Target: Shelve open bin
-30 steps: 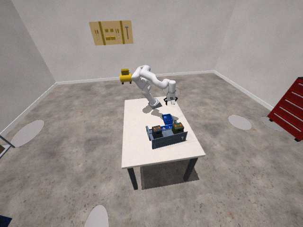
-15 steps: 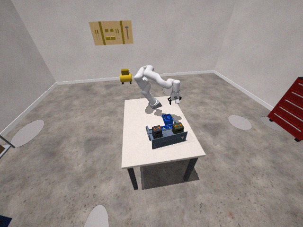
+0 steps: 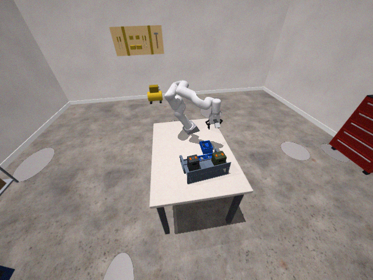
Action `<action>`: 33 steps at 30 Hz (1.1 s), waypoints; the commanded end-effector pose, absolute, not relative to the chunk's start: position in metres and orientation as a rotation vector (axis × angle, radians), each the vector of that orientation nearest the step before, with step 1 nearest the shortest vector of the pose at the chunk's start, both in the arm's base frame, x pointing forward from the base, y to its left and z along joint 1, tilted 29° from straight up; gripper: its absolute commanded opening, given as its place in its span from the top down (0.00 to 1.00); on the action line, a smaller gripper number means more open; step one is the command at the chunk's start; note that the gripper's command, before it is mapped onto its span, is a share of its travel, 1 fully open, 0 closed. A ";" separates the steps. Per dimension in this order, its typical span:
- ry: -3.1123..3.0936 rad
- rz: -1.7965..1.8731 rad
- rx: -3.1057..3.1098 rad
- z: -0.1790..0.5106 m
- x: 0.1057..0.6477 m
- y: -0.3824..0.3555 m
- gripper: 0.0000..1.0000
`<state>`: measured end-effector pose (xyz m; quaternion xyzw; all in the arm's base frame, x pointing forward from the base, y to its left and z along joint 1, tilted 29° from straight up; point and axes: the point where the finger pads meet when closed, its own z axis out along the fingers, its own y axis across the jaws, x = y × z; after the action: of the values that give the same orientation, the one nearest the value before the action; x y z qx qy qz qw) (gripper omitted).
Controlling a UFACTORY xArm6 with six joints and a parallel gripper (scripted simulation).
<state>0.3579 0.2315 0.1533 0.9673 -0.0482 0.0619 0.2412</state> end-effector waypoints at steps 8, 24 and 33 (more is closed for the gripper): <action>-0.132 0.173 2.649 0.157 0.358 0.228 0.00; -0.132 0.173 2.649 0.158 0.358 0.226 0.00; -0.132 0.173 2.649 0.158 0.358 0.226 0.00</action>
<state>0.3574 0.2246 0.1571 0.9673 -0.0481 0.0619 0.2412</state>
